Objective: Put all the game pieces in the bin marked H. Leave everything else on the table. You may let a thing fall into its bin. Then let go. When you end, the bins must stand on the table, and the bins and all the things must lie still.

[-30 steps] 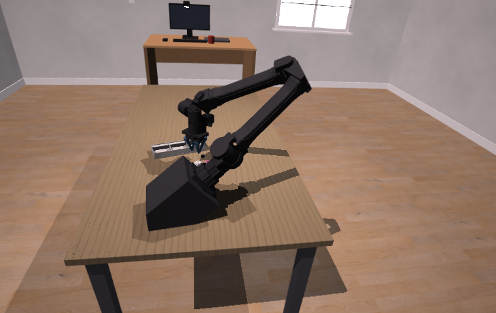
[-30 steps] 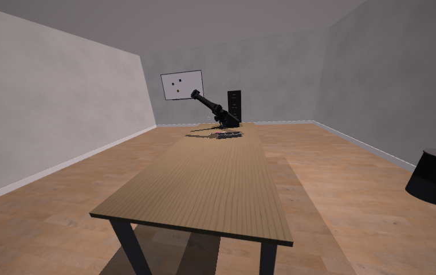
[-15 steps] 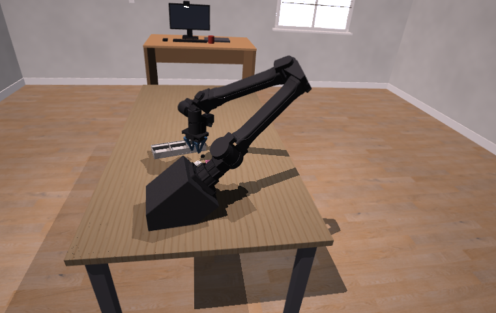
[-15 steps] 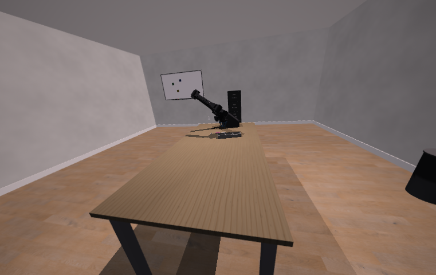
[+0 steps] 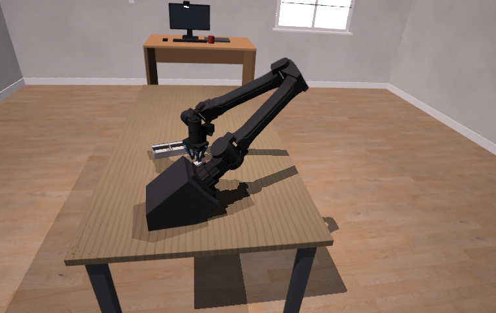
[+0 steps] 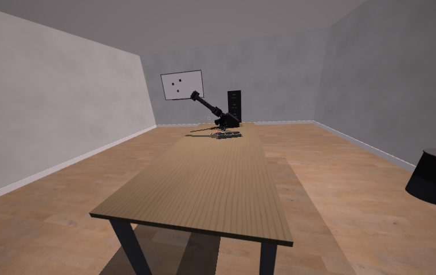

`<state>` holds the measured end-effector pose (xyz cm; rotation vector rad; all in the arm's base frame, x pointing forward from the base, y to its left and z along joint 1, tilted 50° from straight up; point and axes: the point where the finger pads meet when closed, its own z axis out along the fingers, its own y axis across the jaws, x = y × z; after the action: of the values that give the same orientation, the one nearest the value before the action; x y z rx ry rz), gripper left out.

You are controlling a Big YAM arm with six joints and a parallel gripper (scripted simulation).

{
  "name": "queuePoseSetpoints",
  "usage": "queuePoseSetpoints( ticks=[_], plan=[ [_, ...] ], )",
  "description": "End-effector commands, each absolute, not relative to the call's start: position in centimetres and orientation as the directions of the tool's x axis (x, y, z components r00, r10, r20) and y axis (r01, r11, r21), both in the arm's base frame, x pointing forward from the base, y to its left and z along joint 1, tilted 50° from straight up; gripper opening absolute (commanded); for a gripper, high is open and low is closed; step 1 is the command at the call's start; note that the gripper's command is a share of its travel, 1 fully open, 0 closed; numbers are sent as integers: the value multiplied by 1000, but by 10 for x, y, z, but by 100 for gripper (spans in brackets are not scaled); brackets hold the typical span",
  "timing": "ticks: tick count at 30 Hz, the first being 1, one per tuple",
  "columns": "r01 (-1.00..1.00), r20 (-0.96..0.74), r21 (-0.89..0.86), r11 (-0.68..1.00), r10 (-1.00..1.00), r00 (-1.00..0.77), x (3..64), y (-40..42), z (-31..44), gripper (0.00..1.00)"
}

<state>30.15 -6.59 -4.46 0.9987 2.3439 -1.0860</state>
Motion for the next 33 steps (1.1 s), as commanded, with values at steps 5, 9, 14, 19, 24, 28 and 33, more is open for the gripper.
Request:
queuePoseSetpoints(
  ticks=[5,9,14,19,24,28,33],
  plan=[
    [714,-575,-512,477,428,-697,309,-76,-53,39],
    [710,-590,-491,505,407,-697,320,-63,-46,39],
    [713,-581,-503,488,420,-697,311,-72,-49,39],
    [719,-580,-505,478,429,-693,308,-77,-50,39],
    [704,-569,-519,485,418,-708,306,-77,-58,39],
    [713,-574,-514,476,427,-699,307,-85,-59,39],
    [717,-584,-500,486,422,-694,315,-79,-56,39]
  ],
)
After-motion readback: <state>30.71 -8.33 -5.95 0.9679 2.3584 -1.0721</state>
